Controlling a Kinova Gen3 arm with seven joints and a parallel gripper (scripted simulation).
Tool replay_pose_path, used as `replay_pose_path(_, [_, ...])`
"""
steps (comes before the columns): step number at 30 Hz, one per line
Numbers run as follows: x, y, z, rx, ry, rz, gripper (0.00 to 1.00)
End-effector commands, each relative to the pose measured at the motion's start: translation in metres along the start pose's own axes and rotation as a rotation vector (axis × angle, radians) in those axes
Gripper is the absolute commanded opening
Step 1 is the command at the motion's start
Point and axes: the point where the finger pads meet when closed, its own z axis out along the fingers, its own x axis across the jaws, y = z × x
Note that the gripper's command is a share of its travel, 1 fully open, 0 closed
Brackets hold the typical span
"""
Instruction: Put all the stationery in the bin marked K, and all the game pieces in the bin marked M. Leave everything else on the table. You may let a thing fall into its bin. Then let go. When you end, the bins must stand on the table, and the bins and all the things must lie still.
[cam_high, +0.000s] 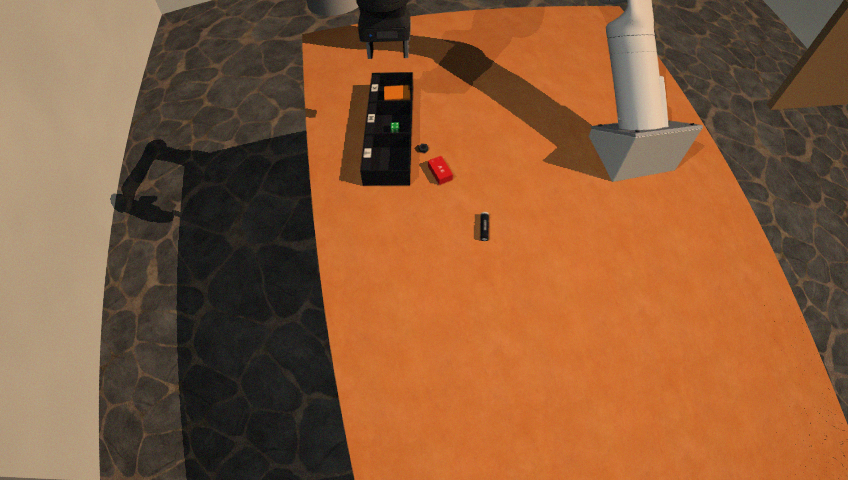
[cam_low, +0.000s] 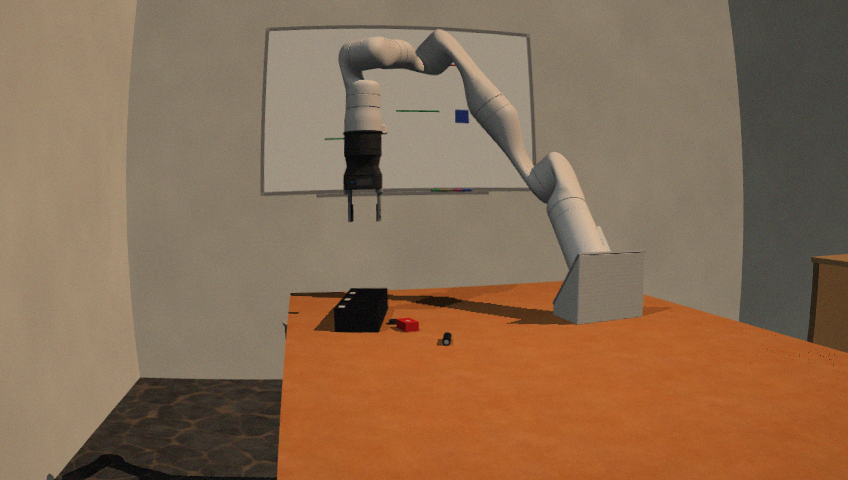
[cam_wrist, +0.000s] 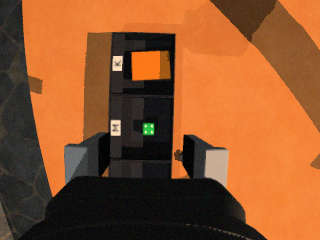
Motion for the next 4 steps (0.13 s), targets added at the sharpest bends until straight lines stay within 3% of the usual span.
replay_pose_path(1, [-0.0002, 0.0004, -0.0008, -0.001, -0.002, 0.0, 1.0])
replay_pose_path(4, [-0.0002, 0.0004, -0.0008, -0.001, -0.002, 0.0, 1.0])
